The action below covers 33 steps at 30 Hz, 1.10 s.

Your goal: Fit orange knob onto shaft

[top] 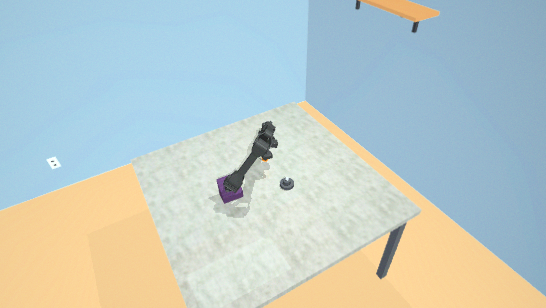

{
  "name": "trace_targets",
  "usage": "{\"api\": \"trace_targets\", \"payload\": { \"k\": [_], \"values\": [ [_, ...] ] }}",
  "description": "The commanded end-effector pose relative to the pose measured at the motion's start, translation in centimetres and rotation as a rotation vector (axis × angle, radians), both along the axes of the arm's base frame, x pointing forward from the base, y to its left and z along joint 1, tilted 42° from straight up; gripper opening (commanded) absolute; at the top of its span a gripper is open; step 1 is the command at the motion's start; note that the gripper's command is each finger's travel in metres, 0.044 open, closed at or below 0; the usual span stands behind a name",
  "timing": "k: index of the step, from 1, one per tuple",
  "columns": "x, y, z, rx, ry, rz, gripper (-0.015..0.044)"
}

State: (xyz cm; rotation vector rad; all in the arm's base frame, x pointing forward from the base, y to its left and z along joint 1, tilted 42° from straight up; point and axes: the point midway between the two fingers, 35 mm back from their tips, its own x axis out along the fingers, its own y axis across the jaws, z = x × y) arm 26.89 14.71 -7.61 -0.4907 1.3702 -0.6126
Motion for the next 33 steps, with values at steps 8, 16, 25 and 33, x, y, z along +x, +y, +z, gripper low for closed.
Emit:
{"api": "trace_targets", "payload": {
  "k": [8,16,25,33],
  "values": [
    [-0.1,2.6,2.5,0.007,0.002,-0.002,0.0000],
    [-0.3,4.3,4.5,0.006,0.003,-0.002,0.0000],
    [-0.4,5.6,6.1,0.004,0.001,-0.003,0.0000],
    [1.0,3.9,7.2,0.013,0.004,-0.001,0.0000]
  ]
}}
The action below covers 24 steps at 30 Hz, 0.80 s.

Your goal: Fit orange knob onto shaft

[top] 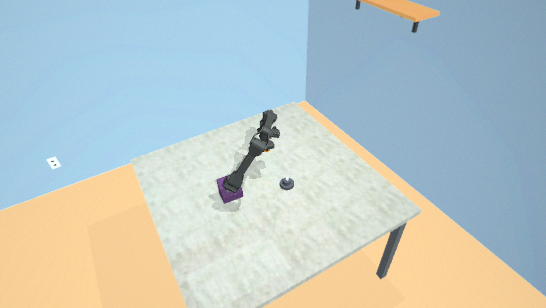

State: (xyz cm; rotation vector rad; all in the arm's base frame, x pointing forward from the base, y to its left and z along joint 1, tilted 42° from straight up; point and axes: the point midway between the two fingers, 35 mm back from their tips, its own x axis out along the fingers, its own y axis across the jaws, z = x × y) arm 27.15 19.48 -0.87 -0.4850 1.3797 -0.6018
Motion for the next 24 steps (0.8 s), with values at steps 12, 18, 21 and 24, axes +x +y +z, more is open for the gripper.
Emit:
{"api": "trace_targets", "payload": {
  "k": [12,18,21,24],
  "values": [
    [2.4,-3.6,2.2,0.013,0.000,-0.005,0.0000],
    [3.2,-5.2,3.1,0.016,0.000,-0.003,0.0000],
    [3.5,-6.0,3.5,0.017,-0.001,-0.002,0.0000],
    [3.8,-6.8,4.0,0.017,-0.001,-0.001,0.0000]
  ]
}}
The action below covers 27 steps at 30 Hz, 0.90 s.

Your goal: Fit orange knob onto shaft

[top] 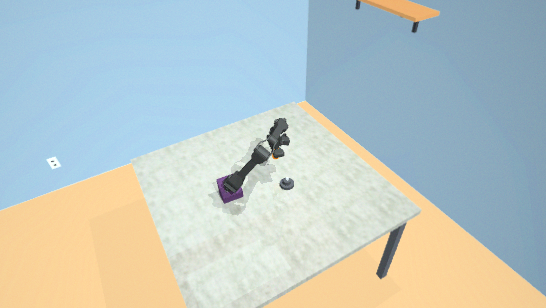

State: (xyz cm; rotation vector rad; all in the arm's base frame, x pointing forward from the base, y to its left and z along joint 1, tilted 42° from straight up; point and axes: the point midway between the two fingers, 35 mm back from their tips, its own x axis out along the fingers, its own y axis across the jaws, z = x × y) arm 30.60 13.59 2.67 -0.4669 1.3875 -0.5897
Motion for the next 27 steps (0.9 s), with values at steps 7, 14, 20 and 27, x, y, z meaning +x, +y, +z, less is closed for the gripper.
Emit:
{"api": "trace_targets", "payload": {
  "k": [7,14,20,27],
  "values": [
    [1.1,-2.8,1.5,-0.005,-0.005,0.004,0.0000],
    [1.6,-4.8,2.5,-0.008,-0.007,0.004,0.0000],
    [1.9,-6.5,3.4,-0.013,-0.008,0.004,0.0000],
    [2.1,-8.6,4.4,-0.021,-0.010,0.003,0.0000]
  ]
}}
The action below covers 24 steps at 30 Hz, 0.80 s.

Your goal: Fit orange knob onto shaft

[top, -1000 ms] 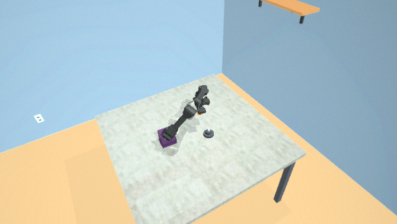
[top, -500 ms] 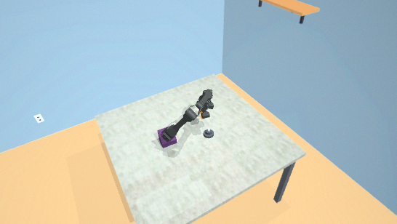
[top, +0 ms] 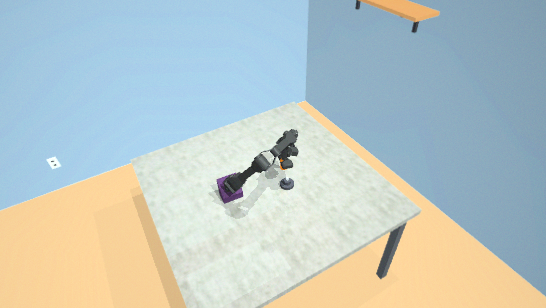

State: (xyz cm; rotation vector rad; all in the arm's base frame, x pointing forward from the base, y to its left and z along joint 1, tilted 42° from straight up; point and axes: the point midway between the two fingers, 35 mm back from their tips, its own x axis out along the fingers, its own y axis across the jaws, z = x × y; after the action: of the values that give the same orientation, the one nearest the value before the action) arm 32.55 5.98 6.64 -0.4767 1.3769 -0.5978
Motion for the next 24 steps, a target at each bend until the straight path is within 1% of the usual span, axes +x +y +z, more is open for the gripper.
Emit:
{"api": "trace_targets", "payload": {
  "k": [1,14,24],
  "values": [
    [0.1,-1.3,0.6,-0.009,-0.003,0.000,0.0000],
    [0.1,-4.6,2.2,-0.028,-0.004,-0.004,0.0000],
    [0.3,-6.0,0.6,-0.028,-0.005,-0.005,0.0000]
  ]
}}
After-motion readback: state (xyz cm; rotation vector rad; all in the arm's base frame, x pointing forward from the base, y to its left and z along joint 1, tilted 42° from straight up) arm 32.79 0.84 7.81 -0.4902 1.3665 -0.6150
